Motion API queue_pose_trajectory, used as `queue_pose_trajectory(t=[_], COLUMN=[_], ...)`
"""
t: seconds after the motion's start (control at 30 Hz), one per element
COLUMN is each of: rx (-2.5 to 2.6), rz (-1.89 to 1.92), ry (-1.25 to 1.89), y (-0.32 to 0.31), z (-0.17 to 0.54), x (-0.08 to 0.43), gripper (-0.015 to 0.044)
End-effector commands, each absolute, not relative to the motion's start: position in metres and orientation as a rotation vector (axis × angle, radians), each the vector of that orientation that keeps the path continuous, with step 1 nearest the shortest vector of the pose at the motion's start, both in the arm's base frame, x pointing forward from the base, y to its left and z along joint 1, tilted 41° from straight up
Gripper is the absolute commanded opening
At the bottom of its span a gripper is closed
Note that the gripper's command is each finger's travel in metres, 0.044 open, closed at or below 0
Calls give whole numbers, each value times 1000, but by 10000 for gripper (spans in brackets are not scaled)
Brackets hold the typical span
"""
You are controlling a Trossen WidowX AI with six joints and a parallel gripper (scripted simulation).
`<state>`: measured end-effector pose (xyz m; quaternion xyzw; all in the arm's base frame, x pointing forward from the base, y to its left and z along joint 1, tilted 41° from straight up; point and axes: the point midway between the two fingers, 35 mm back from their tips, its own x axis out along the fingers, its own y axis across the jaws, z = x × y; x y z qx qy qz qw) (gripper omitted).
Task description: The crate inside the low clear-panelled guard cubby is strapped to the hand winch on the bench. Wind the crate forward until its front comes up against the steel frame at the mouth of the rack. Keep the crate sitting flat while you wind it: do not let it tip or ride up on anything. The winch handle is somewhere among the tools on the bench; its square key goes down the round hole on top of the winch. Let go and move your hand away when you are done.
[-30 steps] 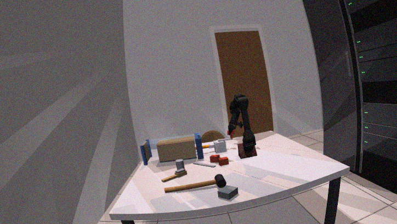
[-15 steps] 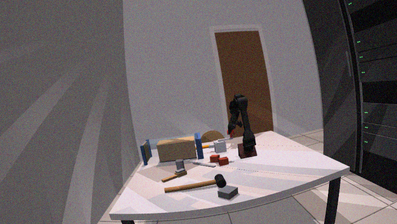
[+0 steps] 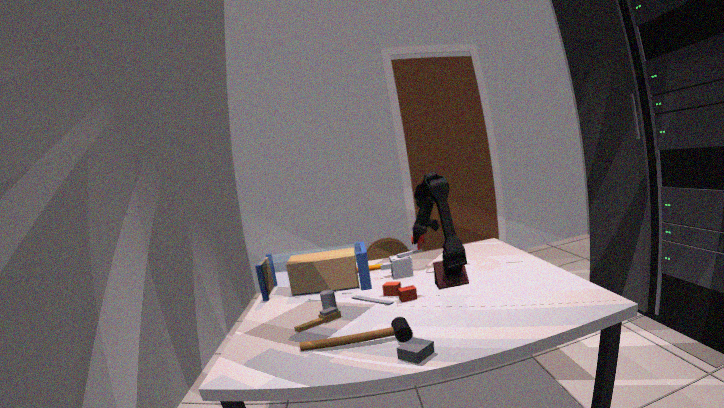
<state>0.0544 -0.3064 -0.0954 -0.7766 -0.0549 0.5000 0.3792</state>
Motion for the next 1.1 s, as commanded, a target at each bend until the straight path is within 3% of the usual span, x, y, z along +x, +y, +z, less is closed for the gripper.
queue_pose_trajectory(t=[0.0, 1.07], rx=[-2015, -2019], rz=[1282, 1280], ry=[-125, -124], y=[-318, -348], z=[-104, -123], x=[60, 91], gripper=[0, 0])
